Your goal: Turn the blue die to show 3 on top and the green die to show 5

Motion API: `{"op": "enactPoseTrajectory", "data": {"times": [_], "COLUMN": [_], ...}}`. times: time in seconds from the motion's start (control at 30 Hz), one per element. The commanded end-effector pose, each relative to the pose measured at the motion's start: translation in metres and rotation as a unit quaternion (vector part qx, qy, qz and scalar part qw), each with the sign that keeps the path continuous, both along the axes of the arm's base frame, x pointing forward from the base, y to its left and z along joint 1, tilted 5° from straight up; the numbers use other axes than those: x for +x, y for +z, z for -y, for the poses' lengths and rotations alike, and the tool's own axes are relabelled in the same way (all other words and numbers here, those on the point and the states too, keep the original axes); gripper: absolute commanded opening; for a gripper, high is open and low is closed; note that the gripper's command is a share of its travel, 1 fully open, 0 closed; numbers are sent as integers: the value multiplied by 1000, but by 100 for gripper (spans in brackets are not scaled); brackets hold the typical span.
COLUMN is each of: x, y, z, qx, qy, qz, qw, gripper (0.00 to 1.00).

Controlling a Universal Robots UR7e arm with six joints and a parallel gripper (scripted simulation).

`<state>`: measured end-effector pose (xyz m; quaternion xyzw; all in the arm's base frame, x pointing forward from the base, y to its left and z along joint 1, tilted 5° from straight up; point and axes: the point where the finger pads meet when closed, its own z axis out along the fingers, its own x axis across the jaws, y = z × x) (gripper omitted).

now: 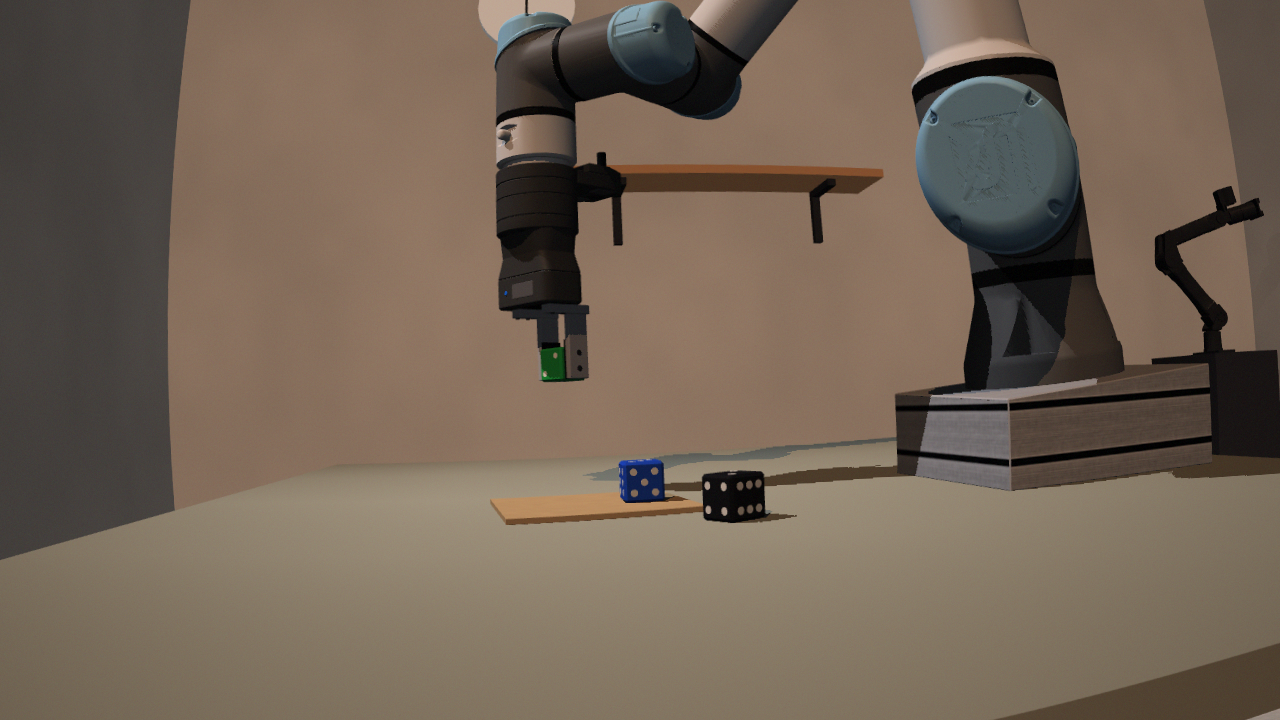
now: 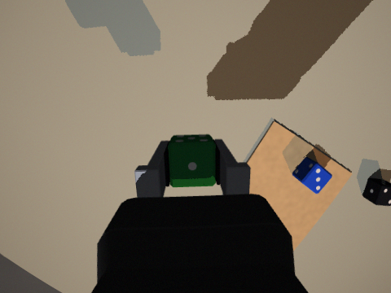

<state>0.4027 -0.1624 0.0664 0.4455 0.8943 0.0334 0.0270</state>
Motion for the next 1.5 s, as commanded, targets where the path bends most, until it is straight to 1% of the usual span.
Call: {"op": "enactPoseTrajectory", "data": {"times": [0.0, 0.37, 0.6, 0.8, 0.87, 1.0, 1.1, 1.23, 1.37, 1.43, 1.47], "x": [0, -2, -5, -7, -7, -9, -11, -12, -13, -13, -13], "y": [0, 0, -1, -2, -2, -2, -3, -4, -5, -5, -5], "z": [0, -1, -2, -4, -4, -6, -8, -10, -13, -13, -13], "qx": [0, 3, 8, 14, 14, 18, 22, 28, 34, 34, 35], "qy": [-6, -46, -107, -180, -180, -239, -288, -358, -431, -431, -450], "qz": [0, -1, -3, -6, -6, -8, -10, -12, -15, -15, -15], "qw": [1000, 999, 994, 984, 984, 971, 957, 933, 902, 902, 892], "gripper": [57, 57, 57, 57, 57, 57, 57, 57, 57, 57, 57]}}
